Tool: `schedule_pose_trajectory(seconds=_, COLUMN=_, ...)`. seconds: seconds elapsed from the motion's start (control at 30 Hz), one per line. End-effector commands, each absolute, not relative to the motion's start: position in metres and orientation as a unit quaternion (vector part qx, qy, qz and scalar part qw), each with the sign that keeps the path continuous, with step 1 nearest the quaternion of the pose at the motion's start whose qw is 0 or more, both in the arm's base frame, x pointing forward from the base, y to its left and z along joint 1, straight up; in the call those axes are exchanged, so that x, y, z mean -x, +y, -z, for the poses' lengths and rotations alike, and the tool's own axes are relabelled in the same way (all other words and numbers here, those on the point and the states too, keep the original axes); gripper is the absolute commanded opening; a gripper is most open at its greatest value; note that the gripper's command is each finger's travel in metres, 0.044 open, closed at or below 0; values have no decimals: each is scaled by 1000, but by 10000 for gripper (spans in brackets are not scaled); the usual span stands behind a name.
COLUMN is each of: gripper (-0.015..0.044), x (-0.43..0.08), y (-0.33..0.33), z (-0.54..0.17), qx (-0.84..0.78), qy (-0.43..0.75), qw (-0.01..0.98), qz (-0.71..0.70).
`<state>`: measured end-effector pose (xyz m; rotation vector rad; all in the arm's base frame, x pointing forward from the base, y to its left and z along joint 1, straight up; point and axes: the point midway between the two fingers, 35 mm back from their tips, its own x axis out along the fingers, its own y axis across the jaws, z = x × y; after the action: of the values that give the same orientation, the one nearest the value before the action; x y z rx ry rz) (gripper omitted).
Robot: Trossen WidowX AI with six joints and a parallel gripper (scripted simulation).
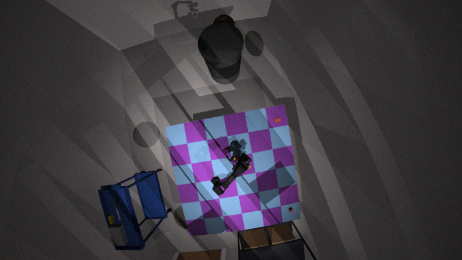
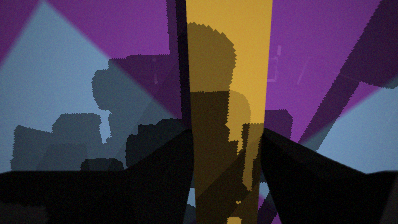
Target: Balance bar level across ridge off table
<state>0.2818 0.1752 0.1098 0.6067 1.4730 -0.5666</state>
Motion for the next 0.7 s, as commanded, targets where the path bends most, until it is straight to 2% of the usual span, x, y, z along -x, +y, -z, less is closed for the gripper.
schedule_pose_trajectory(seconds=0.0, gripper=0, x=-283, y=175, z=-109, qx=-268, qy=651, qw=665, qz=250)
schedule_pose_trajectory(seconds=0.67, gripper=0, x=-282, y=175, z=-107, qx=-268, qy=651, qw=665, qz=250)
